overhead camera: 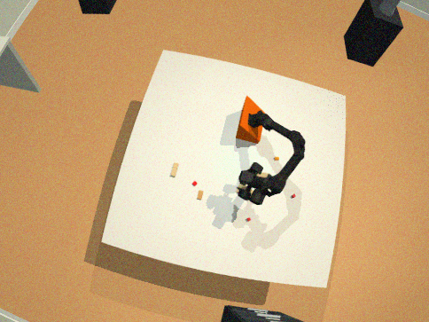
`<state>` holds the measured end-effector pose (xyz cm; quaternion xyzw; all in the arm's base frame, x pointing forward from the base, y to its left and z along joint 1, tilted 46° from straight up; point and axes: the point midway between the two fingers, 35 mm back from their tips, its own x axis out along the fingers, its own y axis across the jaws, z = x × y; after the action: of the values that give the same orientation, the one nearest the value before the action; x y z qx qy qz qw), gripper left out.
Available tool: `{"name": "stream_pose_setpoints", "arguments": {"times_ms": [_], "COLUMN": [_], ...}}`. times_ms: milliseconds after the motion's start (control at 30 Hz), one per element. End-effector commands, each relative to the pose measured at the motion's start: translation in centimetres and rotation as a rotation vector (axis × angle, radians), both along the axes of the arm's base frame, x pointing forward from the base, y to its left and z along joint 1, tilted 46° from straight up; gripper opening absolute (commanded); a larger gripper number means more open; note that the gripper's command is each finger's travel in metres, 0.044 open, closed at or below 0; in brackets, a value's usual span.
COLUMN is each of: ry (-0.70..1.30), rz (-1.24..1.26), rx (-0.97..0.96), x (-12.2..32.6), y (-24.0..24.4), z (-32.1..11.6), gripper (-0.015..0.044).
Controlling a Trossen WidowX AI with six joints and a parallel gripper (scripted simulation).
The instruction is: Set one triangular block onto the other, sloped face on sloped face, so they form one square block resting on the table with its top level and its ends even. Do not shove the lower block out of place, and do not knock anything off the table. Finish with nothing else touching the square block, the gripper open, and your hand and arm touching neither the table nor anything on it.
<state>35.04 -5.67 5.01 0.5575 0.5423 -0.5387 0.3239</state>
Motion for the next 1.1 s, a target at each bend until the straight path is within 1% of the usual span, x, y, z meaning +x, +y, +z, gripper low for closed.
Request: {"name": "stream_pose_setpoints", "arguments": {"times_ms": [0,67,167,233,267,567,800,1067], "ry": [0.061,0.018,-0.127,-0.252,-0.289,-0.304,-0.339,-0.372], "rz": [-0.013,-0.057,-0.189,-0.302,-0.336,-0.347,-0.327,-0.284], "rx": [0.372,0.603,0.903,1.039,1.069,1.074,1.058,1.099], "x": [-1.8,-2.0,-1.3,-0.6,-0.3,-0.1,1.4,2.3], "y": [0.6,1.0,0.5,-0.7,-1.1,-0.8,3.1,7.9], "z": [-3.3,-4.0,-4.6,-4.9,-5.0,-5.3,-6.7,-7.0], "gripper": [0.044,0.044,0.044,0.044,0.044,0.044,0.044,0.044]}}
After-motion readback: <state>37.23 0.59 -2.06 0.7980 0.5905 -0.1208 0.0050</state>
